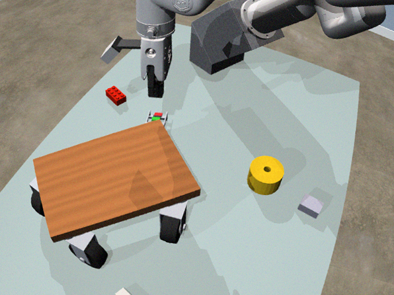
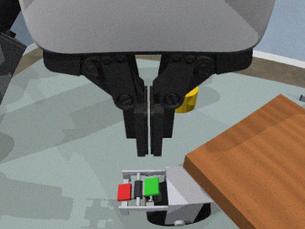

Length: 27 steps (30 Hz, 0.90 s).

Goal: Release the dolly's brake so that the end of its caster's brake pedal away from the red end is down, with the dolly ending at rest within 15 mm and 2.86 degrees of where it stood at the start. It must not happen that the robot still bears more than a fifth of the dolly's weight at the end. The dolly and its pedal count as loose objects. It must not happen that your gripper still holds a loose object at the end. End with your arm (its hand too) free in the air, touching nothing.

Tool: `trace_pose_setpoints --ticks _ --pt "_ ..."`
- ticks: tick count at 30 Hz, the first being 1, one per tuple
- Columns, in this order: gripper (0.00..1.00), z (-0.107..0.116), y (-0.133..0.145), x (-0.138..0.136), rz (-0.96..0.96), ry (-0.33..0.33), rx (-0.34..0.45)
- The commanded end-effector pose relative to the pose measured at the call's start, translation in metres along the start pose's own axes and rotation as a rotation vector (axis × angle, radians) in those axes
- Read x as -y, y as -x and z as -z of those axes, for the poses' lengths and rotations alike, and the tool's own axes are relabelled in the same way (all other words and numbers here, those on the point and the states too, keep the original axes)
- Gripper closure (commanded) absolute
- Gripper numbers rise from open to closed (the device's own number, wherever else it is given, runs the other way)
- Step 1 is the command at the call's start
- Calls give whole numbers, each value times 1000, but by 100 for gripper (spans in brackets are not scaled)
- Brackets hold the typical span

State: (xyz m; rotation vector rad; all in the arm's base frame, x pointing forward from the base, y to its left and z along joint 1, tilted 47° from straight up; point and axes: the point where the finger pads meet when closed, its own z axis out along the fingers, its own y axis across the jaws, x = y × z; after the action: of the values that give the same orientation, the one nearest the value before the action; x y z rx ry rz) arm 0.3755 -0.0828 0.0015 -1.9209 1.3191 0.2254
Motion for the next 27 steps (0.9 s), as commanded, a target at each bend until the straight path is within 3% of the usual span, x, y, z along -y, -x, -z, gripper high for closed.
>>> trace_pose_setpoints --ticks 1,27 --pt "100 1 -1 1 1 -1 -3" --pt "100 -19 -1 1 1 -1 -3"
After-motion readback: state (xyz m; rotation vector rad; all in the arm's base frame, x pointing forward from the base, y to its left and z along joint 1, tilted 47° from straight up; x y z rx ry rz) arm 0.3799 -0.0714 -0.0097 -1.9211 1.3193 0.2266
